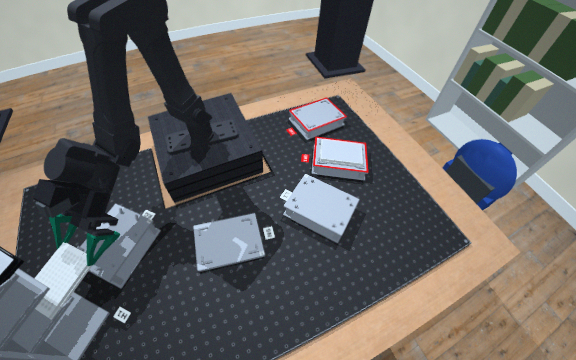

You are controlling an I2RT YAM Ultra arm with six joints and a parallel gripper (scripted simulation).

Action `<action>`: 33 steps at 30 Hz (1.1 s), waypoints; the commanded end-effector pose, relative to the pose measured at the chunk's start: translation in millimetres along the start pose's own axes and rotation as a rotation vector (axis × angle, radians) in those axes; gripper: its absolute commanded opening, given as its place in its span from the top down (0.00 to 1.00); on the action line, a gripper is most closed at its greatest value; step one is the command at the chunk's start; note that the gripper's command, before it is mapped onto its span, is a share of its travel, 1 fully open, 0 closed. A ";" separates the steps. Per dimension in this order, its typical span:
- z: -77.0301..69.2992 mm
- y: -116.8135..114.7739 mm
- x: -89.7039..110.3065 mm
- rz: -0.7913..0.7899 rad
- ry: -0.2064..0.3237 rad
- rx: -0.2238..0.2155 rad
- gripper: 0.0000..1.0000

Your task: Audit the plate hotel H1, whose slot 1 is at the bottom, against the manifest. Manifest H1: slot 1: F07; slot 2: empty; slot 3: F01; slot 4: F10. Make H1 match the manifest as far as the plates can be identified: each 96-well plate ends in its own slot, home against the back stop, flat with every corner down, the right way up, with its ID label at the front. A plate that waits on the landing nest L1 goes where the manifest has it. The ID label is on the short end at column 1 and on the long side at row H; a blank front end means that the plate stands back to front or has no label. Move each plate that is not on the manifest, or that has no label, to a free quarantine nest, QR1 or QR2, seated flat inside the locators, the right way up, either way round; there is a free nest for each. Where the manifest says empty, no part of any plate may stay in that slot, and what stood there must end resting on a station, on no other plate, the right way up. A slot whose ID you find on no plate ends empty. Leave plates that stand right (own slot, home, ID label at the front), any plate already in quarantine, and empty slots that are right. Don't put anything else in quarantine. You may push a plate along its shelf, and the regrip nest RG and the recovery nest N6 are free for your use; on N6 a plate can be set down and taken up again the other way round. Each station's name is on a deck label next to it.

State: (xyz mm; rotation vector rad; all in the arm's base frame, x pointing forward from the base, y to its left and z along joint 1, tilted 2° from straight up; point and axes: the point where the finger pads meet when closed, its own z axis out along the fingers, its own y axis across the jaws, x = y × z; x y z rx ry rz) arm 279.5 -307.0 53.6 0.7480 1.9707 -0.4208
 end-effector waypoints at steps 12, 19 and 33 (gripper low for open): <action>0.7 -1.1 -13.2 -0.005 -0.041 0.003 0.14; 1.0 -1.1 -12.8 -0.005 -0.041 0.003 0.14; 4.5 -1.2 -12.6 -0.005 -0.041 0.003 0.14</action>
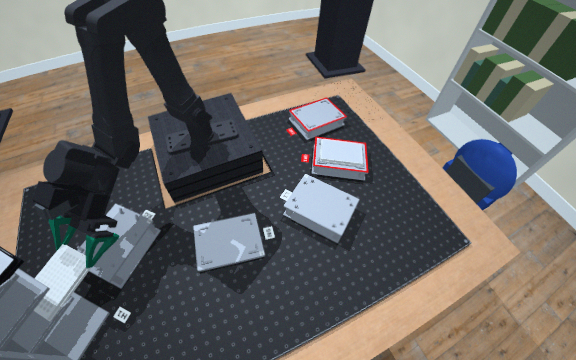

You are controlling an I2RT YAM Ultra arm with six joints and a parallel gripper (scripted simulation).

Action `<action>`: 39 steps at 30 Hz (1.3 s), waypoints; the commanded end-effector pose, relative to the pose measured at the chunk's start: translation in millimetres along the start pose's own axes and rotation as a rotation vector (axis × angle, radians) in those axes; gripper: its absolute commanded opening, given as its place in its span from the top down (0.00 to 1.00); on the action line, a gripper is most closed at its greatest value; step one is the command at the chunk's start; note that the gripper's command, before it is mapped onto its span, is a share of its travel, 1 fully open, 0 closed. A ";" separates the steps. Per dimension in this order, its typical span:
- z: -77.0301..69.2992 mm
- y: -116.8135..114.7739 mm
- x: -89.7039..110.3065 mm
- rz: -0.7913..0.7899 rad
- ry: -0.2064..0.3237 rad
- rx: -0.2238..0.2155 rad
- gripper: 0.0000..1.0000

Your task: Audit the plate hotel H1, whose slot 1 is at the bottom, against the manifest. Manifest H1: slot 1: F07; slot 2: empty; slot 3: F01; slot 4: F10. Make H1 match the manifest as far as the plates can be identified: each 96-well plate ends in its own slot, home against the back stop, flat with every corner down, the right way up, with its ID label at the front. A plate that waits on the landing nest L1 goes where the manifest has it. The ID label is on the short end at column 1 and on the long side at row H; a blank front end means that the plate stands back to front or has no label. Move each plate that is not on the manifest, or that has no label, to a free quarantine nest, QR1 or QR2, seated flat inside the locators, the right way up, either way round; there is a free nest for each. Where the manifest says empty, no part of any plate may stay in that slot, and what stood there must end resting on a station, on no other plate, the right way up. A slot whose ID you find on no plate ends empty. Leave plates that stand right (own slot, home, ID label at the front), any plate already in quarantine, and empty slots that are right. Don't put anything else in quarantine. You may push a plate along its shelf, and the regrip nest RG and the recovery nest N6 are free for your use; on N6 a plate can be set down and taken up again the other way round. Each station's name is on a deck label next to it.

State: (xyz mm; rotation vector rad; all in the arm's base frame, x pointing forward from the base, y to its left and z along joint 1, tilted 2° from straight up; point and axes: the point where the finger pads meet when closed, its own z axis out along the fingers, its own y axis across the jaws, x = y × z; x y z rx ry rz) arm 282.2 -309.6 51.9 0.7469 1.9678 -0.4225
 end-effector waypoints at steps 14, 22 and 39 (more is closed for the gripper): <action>8.4 -0.9 -12.7 -0.004 -0.038 0.003 0.14; 13.7 -0.9 -13.0 -0.004 -0.038 0.003 0.14; 23.1 -1.0 -13.6 -0.004 -0.039 0.003 0.14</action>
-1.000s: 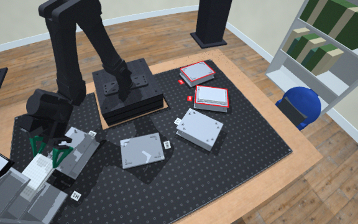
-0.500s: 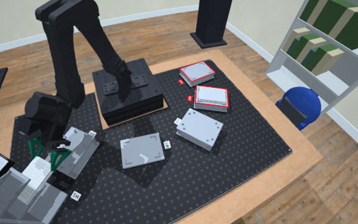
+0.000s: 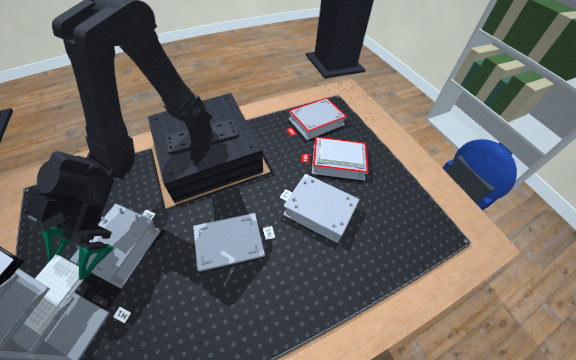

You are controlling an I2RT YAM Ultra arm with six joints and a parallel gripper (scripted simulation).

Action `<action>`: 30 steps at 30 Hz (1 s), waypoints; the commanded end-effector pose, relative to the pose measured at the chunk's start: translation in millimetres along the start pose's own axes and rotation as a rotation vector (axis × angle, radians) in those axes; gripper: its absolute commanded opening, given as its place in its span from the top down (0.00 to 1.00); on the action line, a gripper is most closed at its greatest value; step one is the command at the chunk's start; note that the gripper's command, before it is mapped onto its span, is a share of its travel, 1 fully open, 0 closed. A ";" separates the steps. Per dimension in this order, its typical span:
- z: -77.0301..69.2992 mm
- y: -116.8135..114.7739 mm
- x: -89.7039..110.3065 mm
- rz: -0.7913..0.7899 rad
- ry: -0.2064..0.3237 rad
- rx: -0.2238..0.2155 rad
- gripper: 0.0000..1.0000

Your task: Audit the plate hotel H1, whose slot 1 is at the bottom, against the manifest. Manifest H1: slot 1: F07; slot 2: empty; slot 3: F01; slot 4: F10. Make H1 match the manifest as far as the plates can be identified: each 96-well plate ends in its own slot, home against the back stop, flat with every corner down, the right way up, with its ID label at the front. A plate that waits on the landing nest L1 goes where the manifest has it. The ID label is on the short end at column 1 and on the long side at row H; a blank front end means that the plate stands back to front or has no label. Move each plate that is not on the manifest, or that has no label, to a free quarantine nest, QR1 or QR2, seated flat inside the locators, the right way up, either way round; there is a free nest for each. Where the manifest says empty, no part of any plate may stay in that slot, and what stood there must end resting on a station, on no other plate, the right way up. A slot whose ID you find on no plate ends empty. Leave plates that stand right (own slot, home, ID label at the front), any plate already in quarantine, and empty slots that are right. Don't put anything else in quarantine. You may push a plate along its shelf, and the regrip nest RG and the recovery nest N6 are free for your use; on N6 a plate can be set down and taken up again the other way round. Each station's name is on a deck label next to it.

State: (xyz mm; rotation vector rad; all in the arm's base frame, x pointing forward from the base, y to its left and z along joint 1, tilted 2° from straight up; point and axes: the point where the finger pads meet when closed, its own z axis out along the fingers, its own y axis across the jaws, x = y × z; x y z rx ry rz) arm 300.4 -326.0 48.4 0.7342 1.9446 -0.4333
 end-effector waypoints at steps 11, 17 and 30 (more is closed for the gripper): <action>0.8 -0.6 -3.9 0.000 -0.012 0.002 0.00; 0.8 -0.6 -3.9 0.000 -0.012 0.002 0.00; -11.2 -0.5 -1.3 0.000 -0.011 0.002 0.00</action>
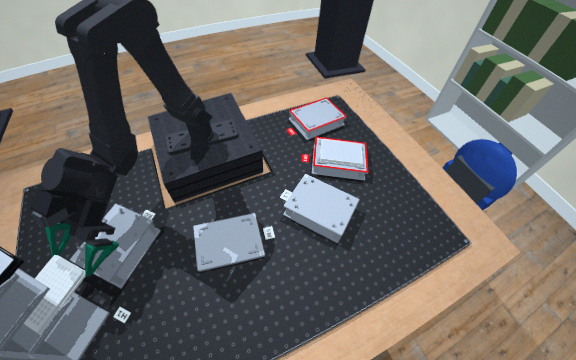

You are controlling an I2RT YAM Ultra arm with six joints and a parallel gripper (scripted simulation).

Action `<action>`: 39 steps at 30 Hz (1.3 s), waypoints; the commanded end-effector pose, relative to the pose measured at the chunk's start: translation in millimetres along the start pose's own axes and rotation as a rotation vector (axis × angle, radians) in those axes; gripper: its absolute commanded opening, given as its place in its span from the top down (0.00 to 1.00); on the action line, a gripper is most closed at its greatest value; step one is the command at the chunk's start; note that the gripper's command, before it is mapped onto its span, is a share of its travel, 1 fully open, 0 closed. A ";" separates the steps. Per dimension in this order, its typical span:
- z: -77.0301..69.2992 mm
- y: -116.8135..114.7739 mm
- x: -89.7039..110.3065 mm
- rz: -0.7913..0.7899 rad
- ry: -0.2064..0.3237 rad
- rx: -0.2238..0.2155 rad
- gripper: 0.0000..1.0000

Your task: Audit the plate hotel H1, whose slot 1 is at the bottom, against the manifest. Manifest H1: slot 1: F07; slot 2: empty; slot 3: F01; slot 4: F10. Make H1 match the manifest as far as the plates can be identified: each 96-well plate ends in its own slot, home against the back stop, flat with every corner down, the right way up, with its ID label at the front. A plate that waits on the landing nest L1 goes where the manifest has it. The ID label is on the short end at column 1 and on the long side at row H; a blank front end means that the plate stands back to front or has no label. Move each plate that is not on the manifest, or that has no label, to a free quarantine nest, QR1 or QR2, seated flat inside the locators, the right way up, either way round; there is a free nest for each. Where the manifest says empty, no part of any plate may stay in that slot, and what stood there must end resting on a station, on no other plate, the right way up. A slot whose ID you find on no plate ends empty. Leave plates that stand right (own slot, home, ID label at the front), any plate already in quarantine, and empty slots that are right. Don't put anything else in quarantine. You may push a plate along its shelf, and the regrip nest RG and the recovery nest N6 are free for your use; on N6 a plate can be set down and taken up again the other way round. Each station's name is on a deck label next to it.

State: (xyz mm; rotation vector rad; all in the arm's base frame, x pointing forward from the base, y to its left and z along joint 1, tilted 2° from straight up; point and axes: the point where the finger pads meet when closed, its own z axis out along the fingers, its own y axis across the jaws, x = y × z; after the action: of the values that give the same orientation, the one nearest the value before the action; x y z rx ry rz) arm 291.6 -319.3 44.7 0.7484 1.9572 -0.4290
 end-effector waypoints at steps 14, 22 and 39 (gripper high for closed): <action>-20.6 0.2 0.6 -0.006 -0.028 -0.002 0.00; -32.1 0.1 7.3 -0.006 -0.027 -0.002 0.00; -53.7 0.0 20.0 -0.006 -0.027 -0.002 0.00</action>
State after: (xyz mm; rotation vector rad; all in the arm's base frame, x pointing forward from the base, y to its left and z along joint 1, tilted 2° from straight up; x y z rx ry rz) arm 246.9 -280.4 42.6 0.7570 1.9624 -0.4258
